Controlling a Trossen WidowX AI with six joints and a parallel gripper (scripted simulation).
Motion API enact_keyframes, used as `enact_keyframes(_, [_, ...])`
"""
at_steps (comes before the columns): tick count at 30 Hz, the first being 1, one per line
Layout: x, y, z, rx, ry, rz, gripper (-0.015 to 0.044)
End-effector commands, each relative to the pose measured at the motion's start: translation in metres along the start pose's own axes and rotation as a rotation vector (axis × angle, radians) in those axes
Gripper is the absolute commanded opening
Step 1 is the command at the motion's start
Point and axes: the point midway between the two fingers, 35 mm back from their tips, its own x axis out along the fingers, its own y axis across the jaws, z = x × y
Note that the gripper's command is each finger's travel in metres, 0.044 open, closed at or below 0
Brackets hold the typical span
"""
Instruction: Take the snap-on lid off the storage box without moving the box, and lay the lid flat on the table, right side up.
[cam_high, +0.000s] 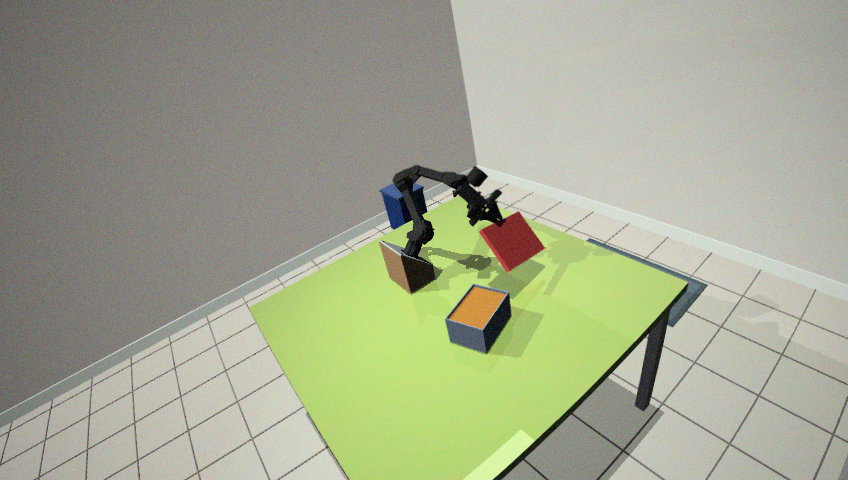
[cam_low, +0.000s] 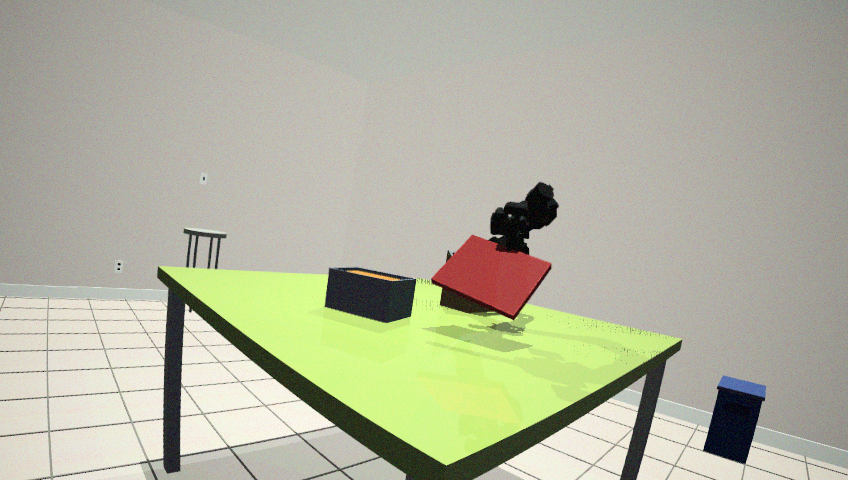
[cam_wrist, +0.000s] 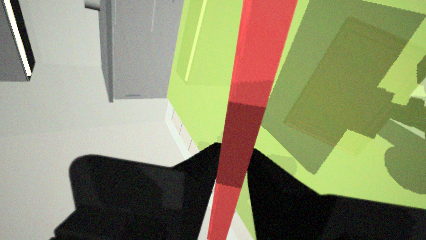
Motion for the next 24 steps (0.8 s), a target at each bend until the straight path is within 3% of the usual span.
enact_keyframes(1, [0.001,0.0,0.0,0.001,-0.002,0.016,0.0])
enact_keyframes(24, [0.013,-0.014,0.0,0.002,0.0,0.017,0.0])
